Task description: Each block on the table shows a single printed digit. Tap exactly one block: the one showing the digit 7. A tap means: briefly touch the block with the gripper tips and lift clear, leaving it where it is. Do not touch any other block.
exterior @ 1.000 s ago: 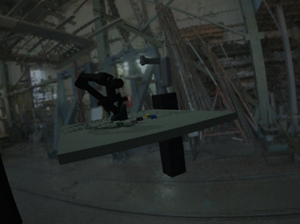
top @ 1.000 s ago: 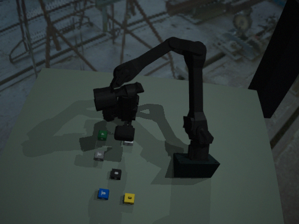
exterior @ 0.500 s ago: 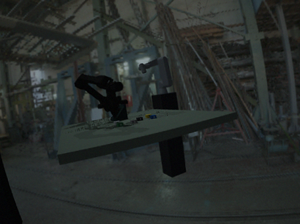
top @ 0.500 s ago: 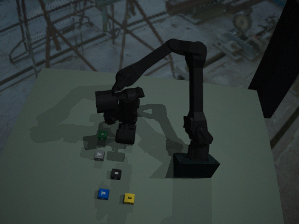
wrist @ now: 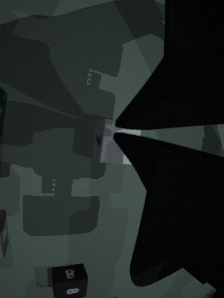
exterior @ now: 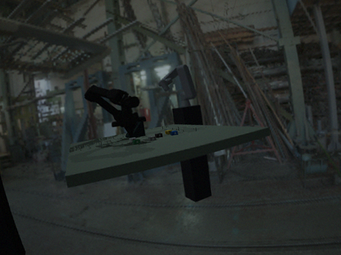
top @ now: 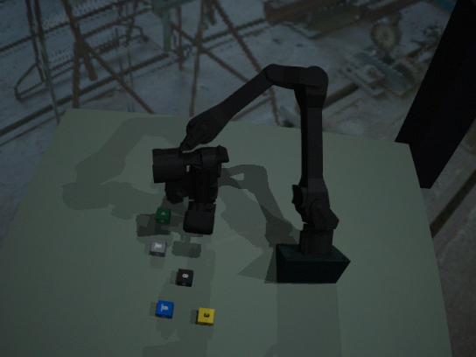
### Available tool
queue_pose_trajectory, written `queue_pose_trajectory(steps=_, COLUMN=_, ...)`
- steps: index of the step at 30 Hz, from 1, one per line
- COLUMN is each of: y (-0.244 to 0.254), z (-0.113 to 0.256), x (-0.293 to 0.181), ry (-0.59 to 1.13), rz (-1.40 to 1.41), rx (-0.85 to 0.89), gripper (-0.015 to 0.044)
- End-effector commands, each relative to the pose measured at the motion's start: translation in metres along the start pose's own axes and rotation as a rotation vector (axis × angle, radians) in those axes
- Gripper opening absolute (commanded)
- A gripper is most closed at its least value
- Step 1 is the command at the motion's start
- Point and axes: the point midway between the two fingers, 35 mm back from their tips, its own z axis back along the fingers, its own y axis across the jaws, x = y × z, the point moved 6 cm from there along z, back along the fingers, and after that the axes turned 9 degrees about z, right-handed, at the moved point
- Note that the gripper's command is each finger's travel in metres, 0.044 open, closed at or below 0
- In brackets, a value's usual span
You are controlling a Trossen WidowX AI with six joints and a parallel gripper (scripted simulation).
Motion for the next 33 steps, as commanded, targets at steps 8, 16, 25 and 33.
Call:
queue_pose_trajectory(steps=8, y=-0.001, z=-0.013, x=-0.002, ry=0.006, rz=0.002, rx=-0.007, gripper=0.002)
queue_pose_trajectory(steps=16, y=-0.001, z=0.017, x=-0.001, ry=0.006, rz=0.003, rx=-0.006, gripper=0.002)
queue_pose_trajectory(steps=25, y=0.081, z=0.054, x=0.045, ry=-0.012, rz=0.013, rx=0.047, gripper=0.023)
queue_pose_trajectory(steps=33, y=0.212, z=0.091, x=0.052, ry=-0.003, rz=0.013, rx=0.047, gripper=0.04)
